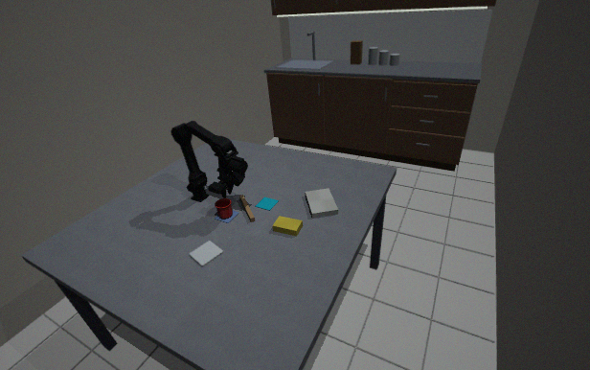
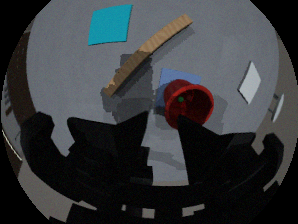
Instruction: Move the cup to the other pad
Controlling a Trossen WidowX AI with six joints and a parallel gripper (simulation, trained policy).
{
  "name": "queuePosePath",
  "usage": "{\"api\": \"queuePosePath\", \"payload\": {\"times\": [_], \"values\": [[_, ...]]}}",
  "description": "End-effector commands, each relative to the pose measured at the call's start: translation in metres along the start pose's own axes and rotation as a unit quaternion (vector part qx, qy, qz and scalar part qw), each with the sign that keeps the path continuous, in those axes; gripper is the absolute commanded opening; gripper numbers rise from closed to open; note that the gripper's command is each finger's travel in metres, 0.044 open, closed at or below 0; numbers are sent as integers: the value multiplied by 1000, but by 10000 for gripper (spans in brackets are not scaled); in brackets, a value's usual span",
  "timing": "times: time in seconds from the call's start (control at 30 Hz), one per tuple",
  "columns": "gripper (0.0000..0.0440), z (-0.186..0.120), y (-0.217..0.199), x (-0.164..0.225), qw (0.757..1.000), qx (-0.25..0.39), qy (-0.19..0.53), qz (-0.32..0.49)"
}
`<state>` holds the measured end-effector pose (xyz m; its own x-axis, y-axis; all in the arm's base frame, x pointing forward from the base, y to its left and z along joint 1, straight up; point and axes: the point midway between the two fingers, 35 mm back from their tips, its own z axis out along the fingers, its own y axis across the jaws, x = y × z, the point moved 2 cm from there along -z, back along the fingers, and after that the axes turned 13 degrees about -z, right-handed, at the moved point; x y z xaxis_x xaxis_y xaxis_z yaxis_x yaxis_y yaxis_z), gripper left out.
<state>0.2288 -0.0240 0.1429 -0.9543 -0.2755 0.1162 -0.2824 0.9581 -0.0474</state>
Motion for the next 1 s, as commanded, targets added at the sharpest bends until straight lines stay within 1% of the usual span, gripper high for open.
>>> {"api": "queuePosePath", "payload": {"times": [0.0,0.3,0.6,0.63,0.83,0.87,0.97], "values": [[181,11,-2,2,1000,-3,11,-15],[183,35,-6,3,998,-8,20,-53],[184,63,-7,4,993,-18,26,-111],[166,65,-7,4,992,-19,25,-119],[10,76,-8,6,985,-20,28,-169],[0,76,-8,6,984,-20,28,-176],[0,74,-10,4,980,-18,22,-196]]}}
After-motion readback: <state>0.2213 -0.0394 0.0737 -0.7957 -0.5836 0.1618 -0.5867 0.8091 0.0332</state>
